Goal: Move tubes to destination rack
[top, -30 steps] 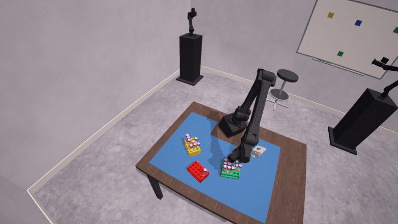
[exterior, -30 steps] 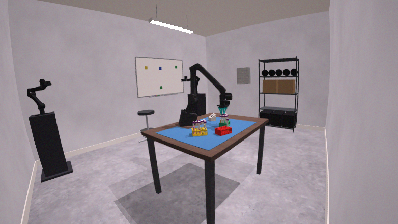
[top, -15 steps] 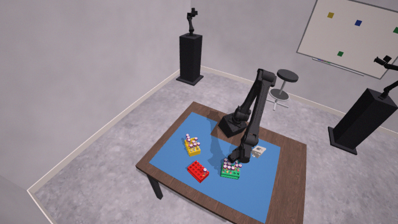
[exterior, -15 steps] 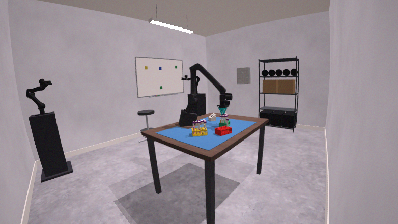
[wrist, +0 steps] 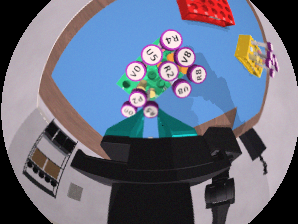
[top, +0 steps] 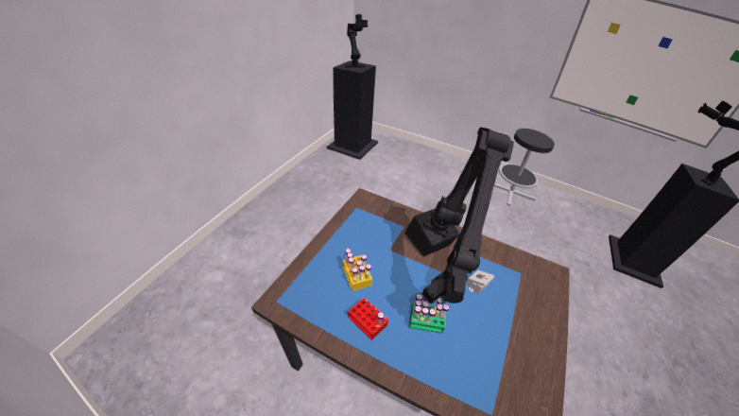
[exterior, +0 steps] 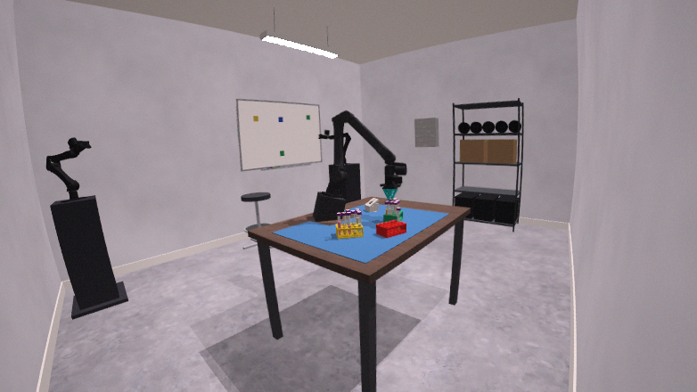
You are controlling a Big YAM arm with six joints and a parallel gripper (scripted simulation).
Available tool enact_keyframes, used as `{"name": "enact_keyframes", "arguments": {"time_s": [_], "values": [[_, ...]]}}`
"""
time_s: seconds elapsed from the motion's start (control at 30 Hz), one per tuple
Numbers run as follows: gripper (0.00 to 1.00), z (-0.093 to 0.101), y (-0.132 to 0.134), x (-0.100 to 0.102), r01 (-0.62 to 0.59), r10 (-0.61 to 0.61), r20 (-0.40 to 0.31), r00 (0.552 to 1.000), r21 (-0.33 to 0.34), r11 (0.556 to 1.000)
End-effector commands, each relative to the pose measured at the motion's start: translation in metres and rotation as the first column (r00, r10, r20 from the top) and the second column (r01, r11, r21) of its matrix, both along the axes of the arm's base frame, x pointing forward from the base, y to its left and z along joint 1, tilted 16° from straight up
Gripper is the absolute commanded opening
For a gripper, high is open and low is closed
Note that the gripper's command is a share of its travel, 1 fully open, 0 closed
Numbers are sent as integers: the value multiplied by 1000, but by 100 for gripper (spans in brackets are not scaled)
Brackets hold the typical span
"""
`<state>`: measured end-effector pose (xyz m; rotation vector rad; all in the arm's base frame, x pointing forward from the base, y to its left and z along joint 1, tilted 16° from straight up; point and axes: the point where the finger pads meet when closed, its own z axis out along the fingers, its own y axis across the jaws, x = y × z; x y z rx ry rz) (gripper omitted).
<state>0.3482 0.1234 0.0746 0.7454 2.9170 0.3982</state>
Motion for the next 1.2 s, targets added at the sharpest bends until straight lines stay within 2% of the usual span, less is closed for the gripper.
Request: {"name": "enact_keyframes", "arguments": {"time_s": [0.0,0.2,0.23,0.3,0.4,0.5,0.67,0.77,0.9,0.93,1.07,1.17], "values": [[0,0,2,3,9,-9,-6,1000,-4,1000],[0,0,2,3,9,-9,-6,1000,-4,1000],[0,7,2,5,11,-11,4,1000,-1,1000],[0,7,2,5,11,-11,4,1000,-1,1000],[0,30,3,19,12,-13,57,998,13,1000],[0,28,-3,14,14,-14,45,999,8,1000],[0,39,0,19,-3,2,61,998,9,1000],[0,31,-5,8,3,-3,36,999,4,1000],[0,37,-1,14,-4,4,46,999,6,1000],[0,44,0,17,-5,5,59,998,9,1000],[0,43,-5,12,2,-2,49,999,7,1000],[0,52,-6,17,6,-7,63,998,11,1000]]}}
